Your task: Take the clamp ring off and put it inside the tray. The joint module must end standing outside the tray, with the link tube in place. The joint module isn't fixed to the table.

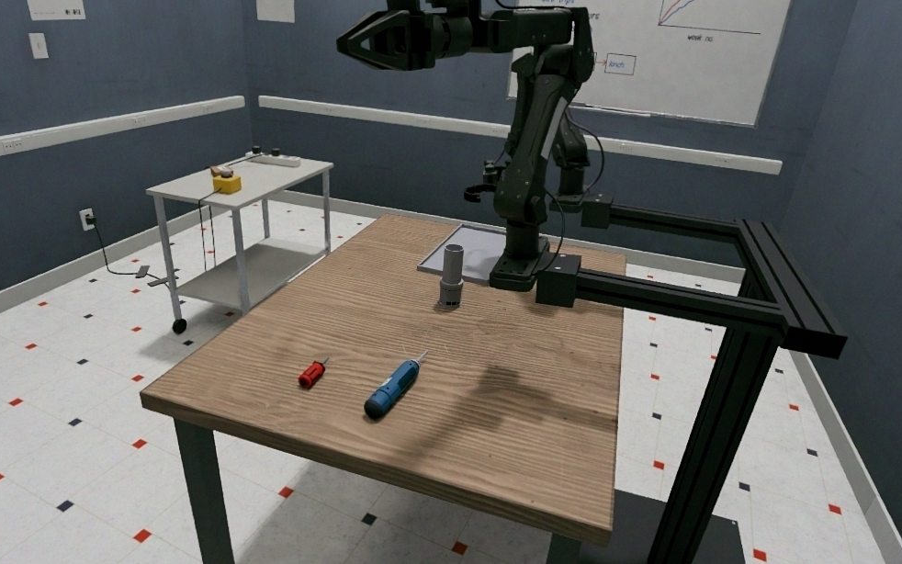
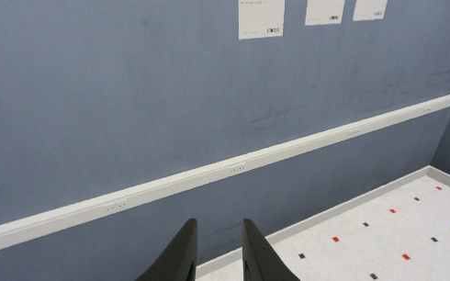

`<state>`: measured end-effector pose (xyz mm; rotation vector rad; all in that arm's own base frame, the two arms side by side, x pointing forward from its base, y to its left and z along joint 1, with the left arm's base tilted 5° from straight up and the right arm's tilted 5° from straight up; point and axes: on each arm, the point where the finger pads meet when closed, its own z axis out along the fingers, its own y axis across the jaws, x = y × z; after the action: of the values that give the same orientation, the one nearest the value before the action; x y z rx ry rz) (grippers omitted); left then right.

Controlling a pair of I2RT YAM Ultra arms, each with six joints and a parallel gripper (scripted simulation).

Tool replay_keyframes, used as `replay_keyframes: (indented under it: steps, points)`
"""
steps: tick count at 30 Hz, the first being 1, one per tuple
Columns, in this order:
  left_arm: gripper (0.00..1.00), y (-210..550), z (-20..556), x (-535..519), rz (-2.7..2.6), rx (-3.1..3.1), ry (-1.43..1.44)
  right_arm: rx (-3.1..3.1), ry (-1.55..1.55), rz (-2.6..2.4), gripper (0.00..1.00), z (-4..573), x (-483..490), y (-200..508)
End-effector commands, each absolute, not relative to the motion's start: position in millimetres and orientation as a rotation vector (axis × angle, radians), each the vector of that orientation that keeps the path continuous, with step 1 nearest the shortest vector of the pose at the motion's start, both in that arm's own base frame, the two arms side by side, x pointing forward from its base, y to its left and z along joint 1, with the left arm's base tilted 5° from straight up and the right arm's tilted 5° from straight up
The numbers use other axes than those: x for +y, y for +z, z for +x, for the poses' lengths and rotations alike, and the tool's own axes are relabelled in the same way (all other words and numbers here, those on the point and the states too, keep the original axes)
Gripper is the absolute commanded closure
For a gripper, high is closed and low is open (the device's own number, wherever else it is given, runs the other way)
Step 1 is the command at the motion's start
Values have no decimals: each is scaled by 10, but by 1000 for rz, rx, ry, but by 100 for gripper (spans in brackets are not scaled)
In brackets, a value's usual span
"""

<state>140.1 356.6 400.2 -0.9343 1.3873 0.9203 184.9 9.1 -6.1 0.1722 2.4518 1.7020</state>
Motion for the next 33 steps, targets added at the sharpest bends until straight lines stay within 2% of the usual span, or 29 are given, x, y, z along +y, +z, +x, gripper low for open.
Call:
replay_keyframes:
  steps: [1,33]
  points:
    - [80,4248,1344,3519,-914,1313,949,2413,1651,204,94,1916,53,-7]
    - [80,4248,1344,3519,-914,1313,949,2330,1554,384,94,2069,-189,9]
